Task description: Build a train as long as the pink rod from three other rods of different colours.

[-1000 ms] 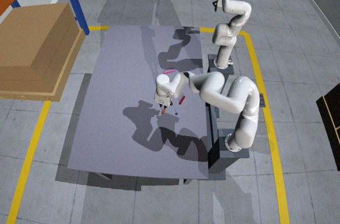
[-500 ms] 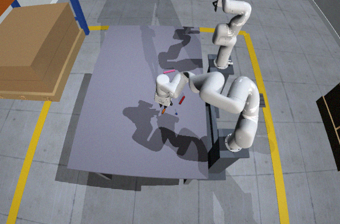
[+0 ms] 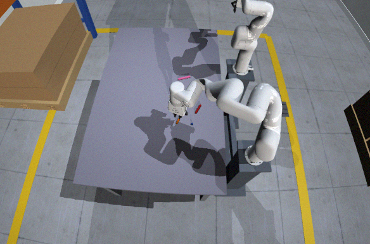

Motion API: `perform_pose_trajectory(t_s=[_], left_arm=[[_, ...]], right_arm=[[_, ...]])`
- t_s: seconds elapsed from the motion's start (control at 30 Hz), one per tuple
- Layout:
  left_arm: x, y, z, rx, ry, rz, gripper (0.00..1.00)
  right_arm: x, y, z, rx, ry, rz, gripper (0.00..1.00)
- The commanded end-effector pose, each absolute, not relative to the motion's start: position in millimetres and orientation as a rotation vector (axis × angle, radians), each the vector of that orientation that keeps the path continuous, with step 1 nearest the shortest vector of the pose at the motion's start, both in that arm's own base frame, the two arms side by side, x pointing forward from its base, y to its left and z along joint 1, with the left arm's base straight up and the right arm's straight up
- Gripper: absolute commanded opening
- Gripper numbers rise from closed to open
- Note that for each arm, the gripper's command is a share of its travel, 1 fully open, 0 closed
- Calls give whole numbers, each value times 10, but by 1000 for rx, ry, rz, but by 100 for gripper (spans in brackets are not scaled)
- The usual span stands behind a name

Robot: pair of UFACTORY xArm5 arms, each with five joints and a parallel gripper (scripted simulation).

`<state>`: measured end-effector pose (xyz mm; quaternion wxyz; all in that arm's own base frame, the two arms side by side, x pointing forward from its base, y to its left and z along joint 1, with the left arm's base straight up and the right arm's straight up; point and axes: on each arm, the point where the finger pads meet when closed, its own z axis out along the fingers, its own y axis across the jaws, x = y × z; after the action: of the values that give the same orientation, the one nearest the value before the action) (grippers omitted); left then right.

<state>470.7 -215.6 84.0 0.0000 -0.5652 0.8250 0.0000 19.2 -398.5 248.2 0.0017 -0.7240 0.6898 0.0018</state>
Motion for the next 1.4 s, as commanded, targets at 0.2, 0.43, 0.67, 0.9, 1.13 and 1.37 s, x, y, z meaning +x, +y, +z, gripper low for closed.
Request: perform_pose_trajectory(t_s=[0.2,0.43,0.67,0.9,1.13,1.37], left_arm=[[4723,-2163,744,-1774,2590,-7,26],[4723,-2163,666,-1774,2590,-7,26],[4724,-2163,554,-1774,2590,-7,26],[4724,-2163,484,-1774,2590,-7,26],[4725,-2163,416,-1774,2590,-7,26],[4725,-2163,388,-1774,2590,-7,26]], right_arm=[[193,-3995,2500,-2274,2167,0,100],[193,-3995,2500,-2274,2167,0,100],[193,-3995,2500,-2274,2167,0,100],[193,-3995,2500,-2274,2167,0,100],[193,-3995,2500,-2274,2167,0,100],[193,-3995,2500,-2274,2167,0,100]])
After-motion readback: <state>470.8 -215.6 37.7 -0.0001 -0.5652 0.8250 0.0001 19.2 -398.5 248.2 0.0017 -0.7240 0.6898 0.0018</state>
